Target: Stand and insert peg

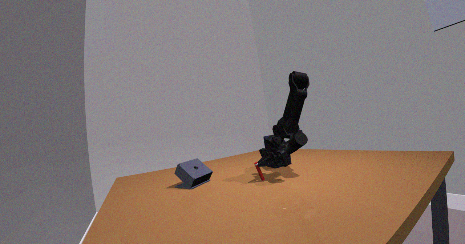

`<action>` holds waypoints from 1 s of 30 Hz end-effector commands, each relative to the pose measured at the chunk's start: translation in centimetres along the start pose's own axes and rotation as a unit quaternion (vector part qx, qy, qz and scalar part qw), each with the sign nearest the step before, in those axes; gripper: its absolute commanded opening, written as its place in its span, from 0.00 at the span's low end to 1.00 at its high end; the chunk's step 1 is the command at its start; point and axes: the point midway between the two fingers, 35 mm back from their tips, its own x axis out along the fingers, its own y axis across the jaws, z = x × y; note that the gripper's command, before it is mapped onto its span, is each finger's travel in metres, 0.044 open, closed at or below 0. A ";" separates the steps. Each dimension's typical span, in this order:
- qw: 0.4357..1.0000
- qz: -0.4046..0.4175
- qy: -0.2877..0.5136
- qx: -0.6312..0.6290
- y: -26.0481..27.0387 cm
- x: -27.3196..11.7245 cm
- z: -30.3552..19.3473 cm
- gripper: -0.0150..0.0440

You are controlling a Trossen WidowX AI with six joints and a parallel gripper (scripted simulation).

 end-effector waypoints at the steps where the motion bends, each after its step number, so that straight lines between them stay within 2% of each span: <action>1: 1.000 -0.003 -0.015 -0.001 -0.2 -0.2 -0.2 0.34; 11: 0.998 -0.003 -0.059 -0.002 -0.3 -0.8 -0.5 0.34; 30: 0.999 0.002 -0.048 0.000 0.1 -0.7 -1.0 0.34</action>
